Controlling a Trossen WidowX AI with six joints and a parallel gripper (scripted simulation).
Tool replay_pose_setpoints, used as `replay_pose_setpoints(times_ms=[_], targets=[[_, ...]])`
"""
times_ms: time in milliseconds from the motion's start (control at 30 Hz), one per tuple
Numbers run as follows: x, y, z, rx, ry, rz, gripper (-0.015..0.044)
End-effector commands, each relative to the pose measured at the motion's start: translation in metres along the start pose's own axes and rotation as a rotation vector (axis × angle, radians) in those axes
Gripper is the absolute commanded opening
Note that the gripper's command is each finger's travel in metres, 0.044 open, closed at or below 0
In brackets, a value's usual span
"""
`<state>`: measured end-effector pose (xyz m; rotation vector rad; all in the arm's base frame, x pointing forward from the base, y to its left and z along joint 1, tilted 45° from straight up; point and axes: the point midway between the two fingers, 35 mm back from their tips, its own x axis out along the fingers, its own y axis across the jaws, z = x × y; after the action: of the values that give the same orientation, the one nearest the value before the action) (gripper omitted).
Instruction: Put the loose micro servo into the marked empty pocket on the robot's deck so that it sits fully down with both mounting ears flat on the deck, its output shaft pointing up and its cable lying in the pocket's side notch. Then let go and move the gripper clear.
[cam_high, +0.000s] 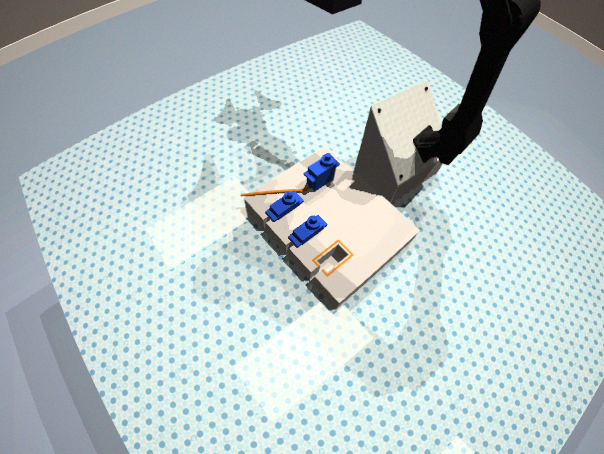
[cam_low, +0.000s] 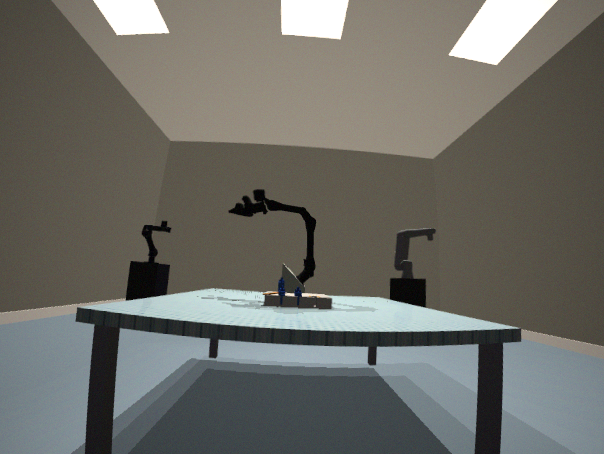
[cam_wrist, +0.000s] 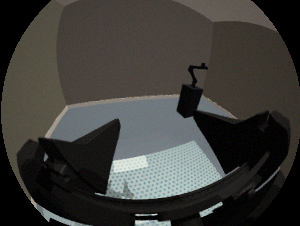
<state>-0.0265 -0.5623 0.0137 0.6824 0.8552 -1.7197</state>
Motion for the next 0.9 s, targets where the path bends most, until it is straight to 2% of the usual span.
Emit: replay_pose_setpoints(times_ms=[0,500,867], targets=[[-0.010,0.027,-0.019,-0.112,0.056,0.075,0.0440],[-0.054,0.111,-0.101,-0.507,0.253,0.353,0.0440],[-0.098,0.150,-0.167,-0.768,0.394,0.555,0.0440]])
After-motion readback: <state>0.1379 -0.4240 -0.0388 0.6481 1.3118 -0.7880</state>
